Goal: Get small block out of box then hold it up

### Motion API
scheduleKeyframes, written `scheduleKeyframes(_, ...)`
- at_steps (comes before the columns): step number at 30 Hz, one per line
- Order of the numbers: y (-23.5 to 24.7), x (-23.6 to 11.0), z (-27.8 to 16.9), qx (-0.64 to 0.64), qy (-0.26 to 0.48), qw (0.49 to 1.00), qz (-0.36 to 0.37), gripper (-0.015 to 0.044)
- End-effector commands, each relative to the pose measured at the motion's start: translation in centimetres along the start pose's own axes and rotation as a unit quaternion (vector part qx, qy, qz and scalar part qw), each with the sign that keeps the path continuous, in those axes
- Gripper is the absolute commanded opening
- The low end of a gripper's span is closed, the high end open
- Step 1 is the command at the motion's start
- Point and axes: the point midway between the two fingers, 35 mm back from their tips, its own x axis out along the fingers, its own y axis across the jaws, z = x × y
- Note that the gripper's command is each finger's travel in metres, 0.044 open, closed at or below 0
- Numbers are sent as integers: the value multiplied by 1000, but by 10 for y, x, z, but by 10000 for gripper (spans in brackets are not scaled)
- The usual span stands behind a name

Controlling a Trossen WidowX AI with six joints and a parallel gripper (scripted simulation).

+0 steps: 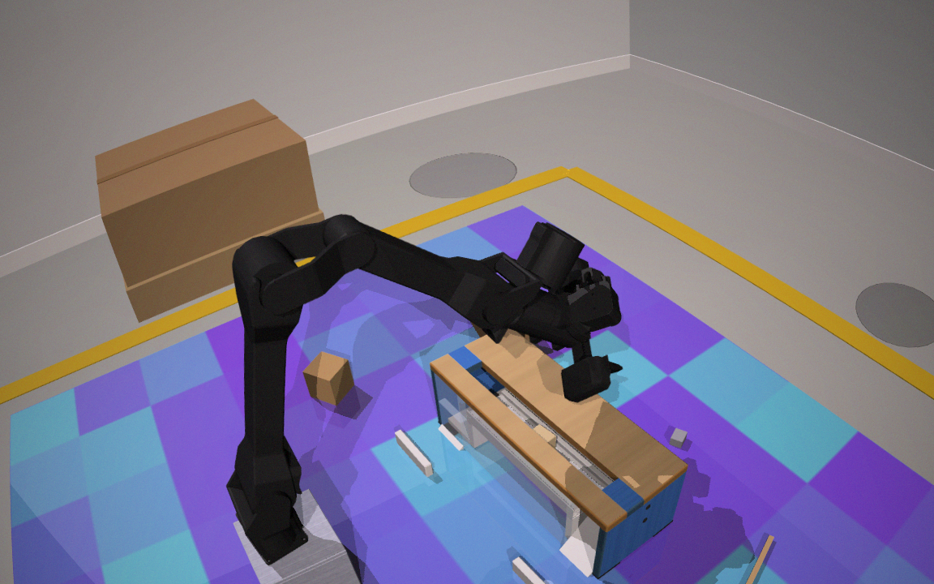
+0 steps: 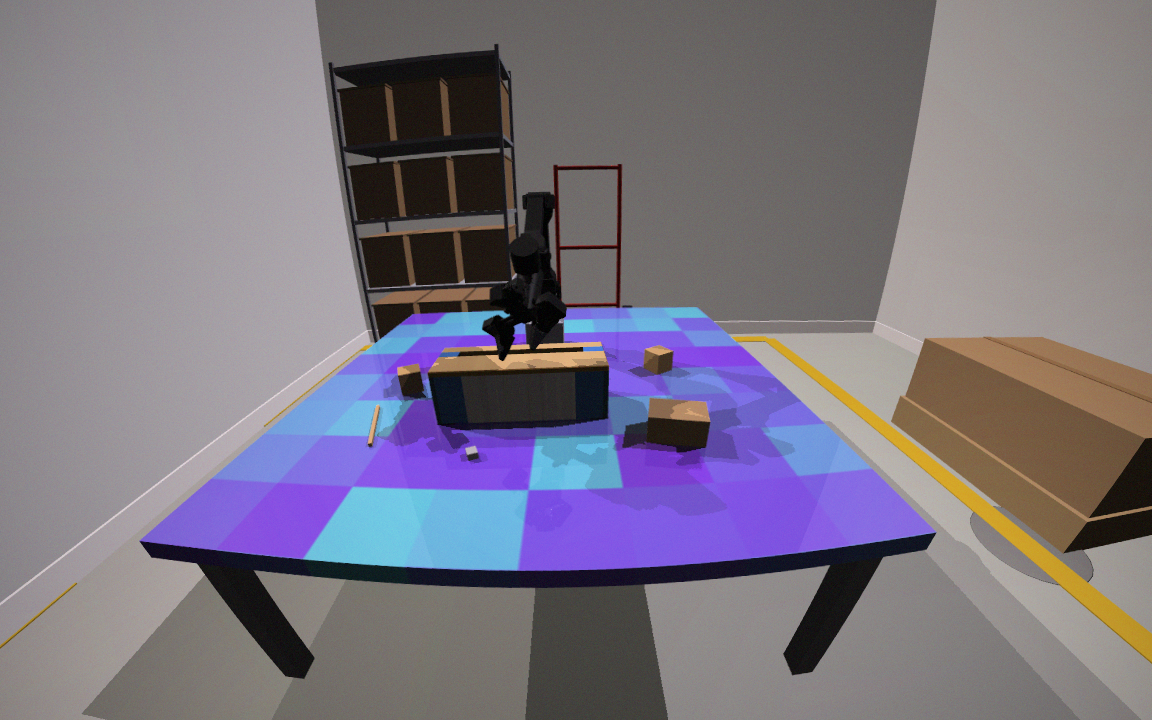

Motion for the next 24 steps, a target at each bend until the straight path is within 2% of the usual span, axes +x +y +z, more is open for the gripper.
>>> scheduleKeyframes(1, -19, -33, -29, -423, 130, 894, -65, 400)
scheduleKeyframes(7, -38, -59, -44, -599, 225, 766, -59, 400)
scheduleKeyframes(10, -41, -74, -58, -678, 276, 680, -43, 400)
scheduleKeyframes(18, -55, -109, -89, -820, 392, 415, 48, 400)
scheduleKeyframes(21, -60, -119, -95, -848, 415, 318, 90, 400)
scheduleKeyframes(24, -61, -122, -97, -852, 420, 296, 100, 400)
